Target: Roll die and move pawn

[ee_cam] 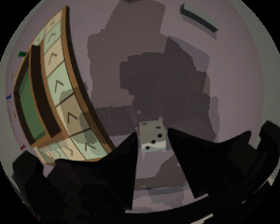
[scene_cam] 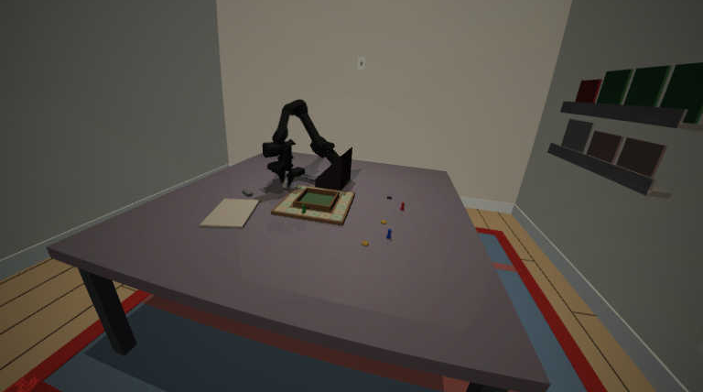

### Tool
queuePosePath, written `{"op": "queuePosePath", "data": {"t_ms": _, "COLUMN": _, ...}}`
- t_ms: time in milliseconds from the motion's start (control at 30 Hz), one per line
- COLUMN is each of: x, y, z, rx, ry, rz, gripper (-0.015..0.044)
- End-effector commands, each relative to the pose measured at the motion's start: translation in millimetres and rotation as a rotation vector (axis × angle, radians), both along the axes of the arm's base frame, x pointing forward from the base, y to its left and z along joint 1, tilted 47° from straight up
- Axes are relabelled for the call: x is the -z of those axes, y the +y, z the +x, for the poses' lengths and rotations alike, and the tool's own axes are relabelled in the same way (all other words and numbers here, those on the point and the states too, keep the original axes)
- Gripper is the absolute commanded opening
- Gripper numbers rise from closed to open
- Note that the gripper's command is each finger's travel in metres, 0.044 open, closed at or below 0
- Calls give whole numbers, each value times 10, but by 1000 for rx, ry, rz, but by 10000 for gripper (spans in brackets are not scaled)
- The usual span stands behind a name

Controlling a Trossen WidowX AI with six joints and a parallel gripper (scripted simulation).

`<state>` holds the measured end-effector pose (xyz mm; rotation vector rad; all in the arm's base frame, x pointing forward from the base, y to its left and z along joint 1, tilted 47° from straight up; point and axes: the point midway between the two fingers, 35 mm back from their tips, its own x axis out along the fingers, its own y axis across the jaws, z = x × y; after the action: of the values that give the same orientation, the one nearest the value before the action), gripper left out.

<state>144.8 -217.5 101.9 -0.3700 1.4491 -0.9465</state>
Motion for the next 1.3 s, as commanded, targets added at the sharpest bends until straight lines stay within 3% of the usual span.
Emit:
{"op": "queuePosePath", "data": {"t_ms": 0, "x": 19, "y": 5, "z": -5, "rx": -5, "ry": 5, "rz": 6, "gripper": 111}}
{"op": "queuePosePath", "data": {"t_ms": 200, "x": 19, "y": 5, "z": -5, "rx": -5, "ry": 5, "rz": 6, "gripper": 71}}
{"op": "queuePosePath", "data": {"t_ms": 300, "x": 1, "y": 26, "z": 10, "rx": -5, "ry": 4, "rz": 9, "gripper": 0}}
{"op": "queuePosePath", "data": {"t_ms": 1267, "x": -857, "y": 833, "z": 185, "rx": -12, "ry": 13, "rz": 15, "gripper": 0}}
